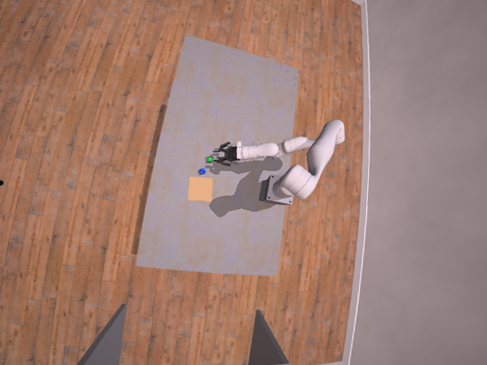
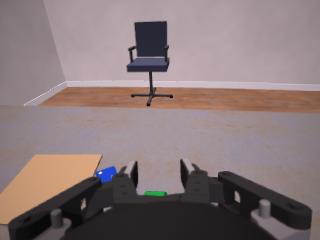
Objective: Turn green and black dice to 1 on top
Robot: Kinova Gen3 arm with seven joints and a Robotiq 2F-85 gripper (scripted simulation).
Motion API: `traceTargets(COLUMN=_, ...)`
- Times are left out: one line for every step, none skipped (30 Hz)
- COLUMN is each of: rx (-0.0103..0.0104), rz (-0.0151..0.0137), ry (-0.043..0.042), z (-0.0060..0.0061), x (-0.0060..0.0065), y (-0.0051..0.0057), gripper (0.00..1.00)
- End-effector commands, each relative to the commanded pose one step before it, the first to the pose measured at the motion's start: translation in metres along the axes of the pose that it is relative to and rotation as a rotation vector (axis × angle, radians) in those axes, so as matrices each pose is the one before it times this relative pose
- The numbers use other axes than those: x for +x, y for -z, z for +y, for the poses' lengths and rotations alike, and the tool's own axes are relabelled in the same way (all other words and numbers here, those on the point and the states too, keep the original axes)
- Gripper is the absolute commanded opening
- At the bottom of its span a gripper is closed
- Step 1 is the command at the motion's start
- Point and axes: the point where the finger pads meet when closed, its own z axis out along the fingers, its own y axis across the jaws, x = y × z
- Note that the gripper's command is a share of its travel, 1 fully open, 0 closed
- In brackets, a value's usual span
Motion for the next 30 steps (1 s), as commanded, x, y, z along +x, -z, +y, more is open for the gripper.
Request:
traceTargets(rx=0.00709, rz=-0.00705, ry=0.01376, z=0.00025, x=0.00138, y=0.00291, gripper=0.46)
traceTargets(rx=0.00000, rz=0.00000, ry=0.00000, z=0.00000, x=0.00000, y=0.00000, gripper=0.46)
traceTargets(rx=0.00000, rz=0.00000, ry=0.00000, z=0.00000, x=0.00000, y=0.00000, gripper=0.46)
traceTargets(rx=0.00000, rz=0.00000, ry=0.00000, z=0.00000, x=0.00000, y=0.00000, gripper=0.46)
traceTargets(rx=0.00001, rz=-0.00003, ry=-0.00001, z=0.00000, x=0.00001, y=0.00000, gripper=0.46)
traceTargets(rx=0.00002, rz=-0.00008, ry=-0.00004, z=0.00000, x=0.00002, y=0.00000, gripper=0.46)
traceTargets(rx=0.00003, rz=-0.00015, ry=-0.00007, z=-0.00001, x=0.00004, y=-0.00001, gripper=0.46)
traceTargets(rx=0.00006, rz=-0.00025, ry=-0.00011, z=-0.00001, x=0.00006, y=-0.00001, gripper=0.46)
traceTargets(rx=0.00008, rz=-0.00037, ry=-0.00016, z=-0.00002, x=0.00009, y=-0.00002, gripper=0.46)
traceTargets(rx=0.00011, rz=-0.00051, ry=-0.00022, z=-0.00003, x=0.00012, y=-0.00003, gripper=0.46)
traceTargets(rx=0.00014, rz=-0.00067, ry=-0.00029, z=-0.00003, x=0.00016, y=-0.00003, gripper=0.46)
traceTargets(rx=0.00017, rz=-0.00086, ry=-0.00035, z=-0.00004, x=0.00019, y=-0.00004, gripper=0.46)
traceTargets(rx=0.00021, rz=-0.00106, ry=-0.00043, z=-0.00005, x=0.00023, y=-0.00005, gripper=0.46)
traceTargets(rx=0.00024, rz=-0.00130, ry=-0.00050, z=-0.00006, x=0.00027, y=-0.00006, gripper=0.46)
traceTargets(rx=0.00027, rz=-0.00156, ry=-0.00057, z=-0.00006, x=0.00031, y=-0.00008, gripper=0.46)
traceTargets(rx=0.00030, rz=-0.00185, ry=-0.00064, z=-0.00007, x=0.00035, y=-0.00009, gripper=0.46)
traceTargets(rx=0.00032, rz=-0.00217, ry=-0.00070, z=-0.00008, x=0.00038, y=-0.00010, gripper=0.46)
traceTargets(rx=0.00034, rz=-0.00252, ry=-0.00075, z=-0.00008, x=0.00041, y=-0.00011, gripper=0.46)
traceTargets(rx=0.00000, rz=0.00000, ry=0.00000, z=0.00000, x=0.00000, y=0.00000, gripper=0.46)
traceTargets(rx=0.00000, rz=0.00000, ry=0.00000, z=0.00000, x=0.00000, y=0.00000, gripper=0.46)
traceTargets(rx=0.00035, rz=-0.00292, ry=-0.00079, z=-0.00008, x=0.00044, y=-0.00013, gripper=0.46)
traceTargets(rx=0.00035, rz=-0.00335, ry=-0.00081, z=-0.00008, x=0.00045, y=-0.00014, gripper=0.46)
traceTargets(rx=0.00034, rz=-0.00382, ry=-0.00081, z=-0.00008, x=0.00046, y=-0.00015, gripper=0.46)
traceTargets(rx=0.00032, rz=-0.00434, ry=-0.00079, z=-0.00008, x=0.00046, y=-0.00017, gripper=0.46)
traceTargets(rx=0.00028, rz=-0.00491, ry=-0.00073, z=-0.00007, x=0.00045, y=-0.00018, gripper=0.46)
traceTargets(rx=0.00023, rz=-0.00552, ry=-0.00065, z=-0.00006, x=0.00043, y=-0.00019, gripper=0.46)
traceTargets(rx=0.00016, rz=-0.00619, ry=-0.00052, z=-0.00004, x=0.00039, y=-0.00020, gripper=0.46)
traceTargets(rx=0.00007, rz=-0.00691, ry=-0.00035, z=-0.00002, x=0.00035, y=-0.00021, gripper=0.46)
traceTargets(rx=-0.00005, rz=-0.00768, ry=-0.00013, z=0.00001, x=0.00029, y=-0.00022, gripper=0.46)
traceTargets(rx=-0.00018, rz=-0.00850, ry=0.00015, z=0.00004, x=0.00021, y=-0.00022, gripper=0.46)
